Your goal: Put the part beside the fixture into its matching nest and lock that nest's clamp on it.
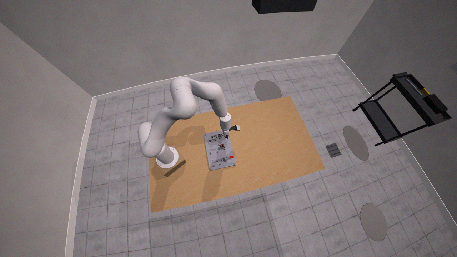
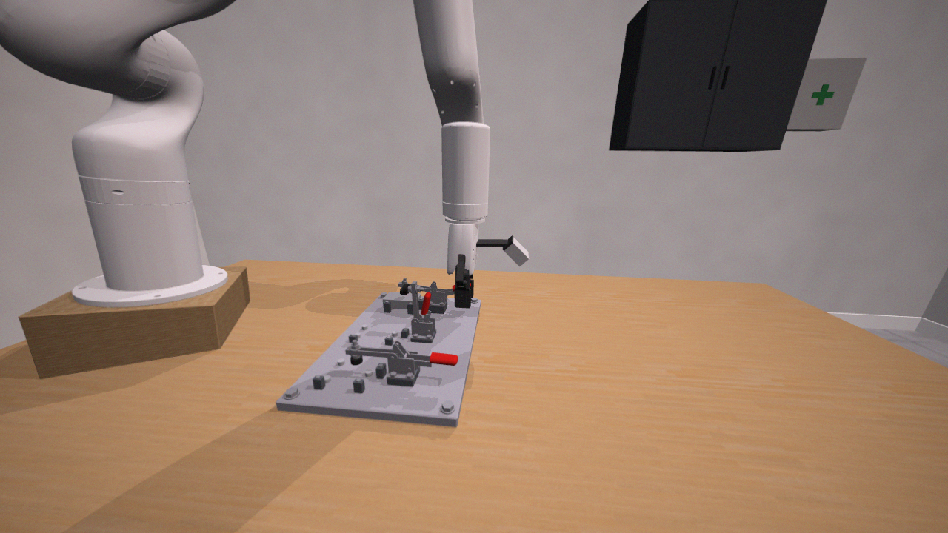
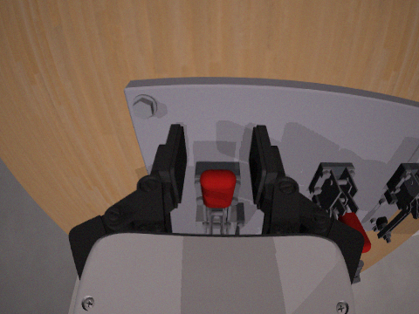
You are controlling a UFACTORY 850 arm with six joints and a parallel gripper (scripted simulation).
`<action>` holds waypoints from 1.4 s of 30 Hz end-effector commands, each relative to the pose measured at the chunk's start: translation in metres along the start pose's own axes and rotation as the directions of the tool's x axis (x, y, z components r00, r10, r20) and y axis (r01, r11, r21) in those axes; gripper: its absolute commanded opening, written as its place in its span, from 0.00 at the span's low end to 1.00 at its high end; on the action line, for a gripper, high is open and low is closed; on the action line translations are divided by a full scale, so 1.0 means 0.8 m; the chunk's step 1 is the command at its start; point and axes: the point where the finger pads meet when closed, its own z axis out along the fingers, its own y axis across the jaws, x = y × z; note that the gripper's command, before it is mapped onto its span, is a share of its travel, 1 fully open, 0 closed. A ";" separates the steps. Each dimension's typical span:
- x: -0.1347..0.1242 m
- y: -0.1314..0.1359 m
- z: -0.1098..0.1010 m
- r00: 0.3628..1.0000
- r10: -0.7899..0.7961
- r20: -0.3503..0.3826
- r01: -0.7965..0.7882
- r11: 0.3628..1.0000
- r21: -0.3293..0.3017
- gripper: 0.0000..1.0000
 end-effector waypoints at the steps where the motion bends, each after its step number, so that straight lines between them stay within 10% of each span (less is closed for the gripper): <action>1: 0.001 0.000 -0.001 1.000 0.000 -0.002 0.000 1.000 0.000 0.47; 42: 0.001 0.000 -0.076 1.000 0.000 -0.002 0.000 1.000 0.000 0.47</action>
